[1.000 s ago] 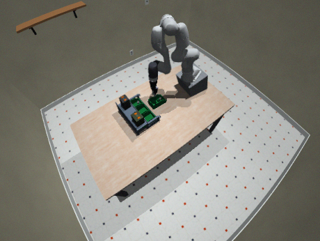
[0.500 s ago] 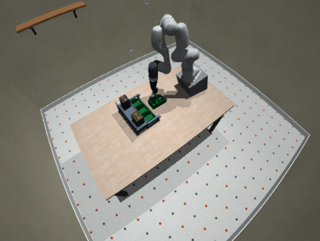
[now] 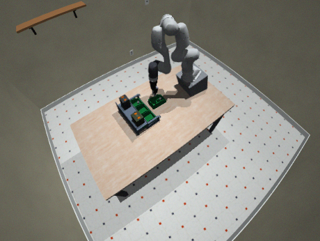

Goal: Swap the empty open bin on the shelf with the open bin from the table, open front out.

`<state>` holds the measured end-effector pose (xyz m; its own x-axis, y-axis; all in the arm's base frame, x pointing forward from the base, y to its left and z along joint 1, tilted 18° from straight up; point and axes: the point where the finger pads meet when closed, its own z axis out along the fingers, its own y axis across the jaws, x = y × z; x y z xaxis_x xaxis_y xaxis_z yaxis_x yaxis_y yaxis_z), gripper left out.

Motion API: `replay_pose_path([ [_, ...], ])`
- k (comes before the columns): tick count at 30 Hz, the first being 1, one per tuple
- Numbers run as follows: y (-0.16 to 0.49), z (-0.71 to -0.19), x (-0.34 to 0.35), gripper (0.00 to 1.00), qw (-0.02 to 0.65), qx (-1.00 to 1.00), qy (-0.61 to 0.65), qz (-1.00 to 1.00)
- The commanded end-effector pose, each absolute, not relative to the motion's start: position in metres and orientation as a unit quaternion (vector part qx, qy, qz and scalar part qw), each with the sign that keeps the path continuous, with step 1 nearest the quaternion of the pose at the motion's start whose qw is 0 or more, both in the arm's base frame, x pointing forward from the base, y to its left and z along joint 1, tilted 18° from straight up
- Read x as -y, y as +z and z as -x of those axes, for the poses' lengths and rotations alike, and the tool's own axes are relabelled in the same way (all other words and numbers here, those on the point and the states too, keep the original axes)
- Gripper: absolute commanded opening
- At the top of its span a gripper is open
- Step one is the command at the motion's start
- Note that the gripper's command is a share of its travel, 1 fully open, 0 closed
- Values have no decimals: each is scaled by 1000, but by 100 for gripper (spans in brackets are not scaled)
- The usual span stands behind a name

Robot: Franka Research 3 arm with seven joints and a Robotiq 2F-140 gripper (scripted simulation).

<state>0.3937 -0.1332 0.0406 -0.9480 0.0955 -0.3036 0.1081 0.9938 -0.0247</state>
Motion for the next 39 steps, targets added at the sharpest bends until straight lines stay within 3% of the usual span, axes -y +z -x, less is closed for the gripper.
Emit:
replay_pose_path([
  [1, 40, -393, 132, 15, 153, -987, -20, -53],
  [39, 5, -404, 134, 15, 153, -987, -20, -53],
])
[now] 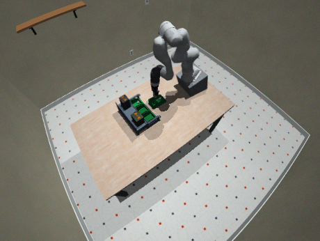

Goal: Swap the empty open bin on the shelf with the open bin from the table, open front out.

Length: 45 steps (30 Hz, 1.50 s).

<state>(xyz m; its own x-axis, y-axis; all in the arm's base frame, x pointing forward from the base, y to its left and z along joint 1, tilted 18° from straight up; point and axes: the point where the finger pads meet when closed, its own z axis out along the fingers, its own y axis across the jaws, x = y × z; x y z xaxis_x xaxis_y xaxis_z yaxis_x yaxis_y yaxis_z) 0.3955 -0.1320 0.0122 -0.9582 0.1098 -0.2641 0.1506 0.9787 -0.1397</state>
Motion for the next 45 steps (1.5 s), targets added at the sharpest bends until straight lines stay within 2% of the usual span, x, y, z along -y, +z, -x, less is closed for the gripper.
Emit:
replay_pose_path([
  [1, 4, -404, 134, 15, 153, -987, -20, -53],
  [26, -2, -406, 135, 15, 153, -987, -20, -53],
  [27, -2, -406, 135, 0, 153, -987, -20, -53],
  [45, -2, -406, 135, 0, 153, -987, -20, -53],
])
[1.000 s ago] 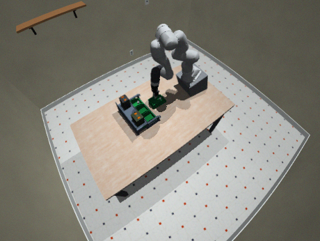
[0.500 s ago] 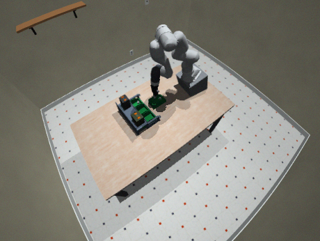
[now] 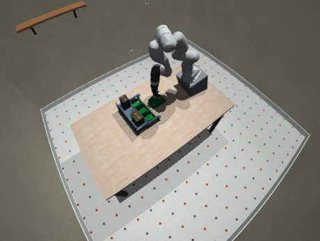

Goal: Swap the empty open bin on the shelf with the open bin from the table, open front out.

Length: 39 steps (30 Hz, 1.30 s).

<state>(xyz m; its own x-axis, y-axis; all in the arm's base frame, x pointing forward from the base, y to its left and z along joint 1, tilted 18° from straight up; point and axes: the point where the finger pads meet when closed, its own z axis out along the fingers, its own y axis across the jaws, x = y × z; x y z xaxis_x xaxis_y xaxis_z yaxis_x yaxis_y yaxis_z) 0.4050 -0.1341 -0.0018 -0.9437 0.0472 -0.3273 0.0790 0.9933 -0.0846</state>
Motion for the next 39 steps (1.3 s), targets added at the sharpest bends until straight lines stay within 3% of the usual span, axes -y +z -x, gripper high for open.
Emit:
replay_pose_path([
  [1, -2, -406, 135, 0, 153, -987, -20, -53],
  [39, 31, -396, 133, 0, 153, -987, -20, -53],
])
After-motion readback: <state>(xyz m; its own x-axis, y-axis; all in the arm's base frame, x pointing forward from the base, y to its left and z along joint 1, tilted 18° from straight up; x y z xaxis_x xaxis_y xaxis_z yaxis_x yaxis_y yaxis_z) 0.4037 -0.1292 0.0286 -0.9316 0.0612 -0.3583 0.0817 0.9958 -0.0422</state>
